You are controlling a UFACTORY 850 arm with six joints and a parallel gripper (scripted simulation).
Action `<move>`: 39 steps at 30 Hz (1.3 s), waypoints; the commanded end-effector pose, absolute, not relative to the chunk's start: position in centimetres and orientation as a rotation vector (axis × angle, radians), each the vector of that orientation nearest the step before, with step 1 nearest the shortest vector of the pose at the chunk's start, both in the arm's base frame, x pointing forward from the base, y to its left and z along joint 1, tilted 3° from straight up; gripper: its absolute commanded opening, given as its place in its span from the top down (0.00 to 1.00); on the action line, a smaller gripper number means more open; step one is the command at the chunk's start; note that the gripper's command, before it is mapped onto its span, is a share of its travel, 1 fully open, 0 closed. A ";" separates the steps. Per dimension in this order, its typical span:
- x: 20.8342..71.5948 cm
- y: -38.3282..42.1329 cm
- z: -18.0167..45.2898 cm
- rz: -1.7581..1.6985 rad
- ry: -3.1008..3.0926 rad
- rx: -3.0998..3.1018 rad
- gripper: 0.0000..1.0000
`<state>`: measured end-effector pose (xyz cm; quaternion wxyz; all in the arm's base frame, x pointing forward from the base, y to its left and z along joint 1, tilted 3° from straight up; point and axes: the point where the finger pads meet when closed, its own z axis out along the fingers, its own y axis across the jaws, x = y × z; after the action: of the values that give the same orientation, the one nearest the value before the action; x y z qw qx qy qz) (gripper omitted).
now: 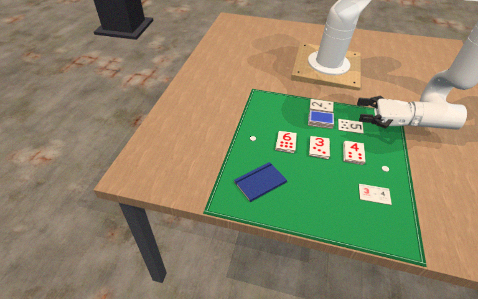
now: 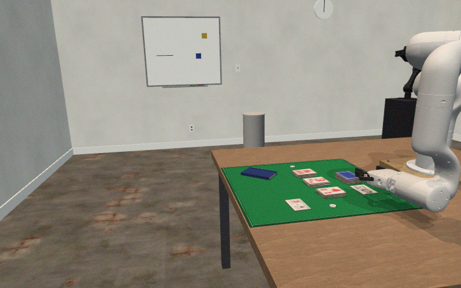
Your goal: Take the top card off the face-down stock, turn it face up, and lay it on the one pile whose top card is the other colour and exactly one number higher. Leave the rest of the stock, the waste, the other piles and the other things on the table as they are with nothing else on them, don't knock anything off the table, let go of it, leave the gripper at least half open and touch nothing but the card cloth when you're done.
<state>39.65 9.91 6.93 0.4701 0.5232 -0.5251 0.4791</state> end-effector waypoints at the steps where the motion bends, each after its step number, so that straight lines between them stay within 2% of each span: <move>1: 39.7 9.9 7.0 1.174 -1.288 1.282 0.00; 16: 39.6 9.8 10.1 1.174 -1.288 1.282 0.00; 29: 39.6 9.5 15.3 1.174 -1.288 1.282 0.00; 39: 39.6 9.5 16.0 1.174 -1.288 1.282 0.00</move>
<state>39.54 9.48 15.87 0.4701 0.5232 -0.5251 0.4791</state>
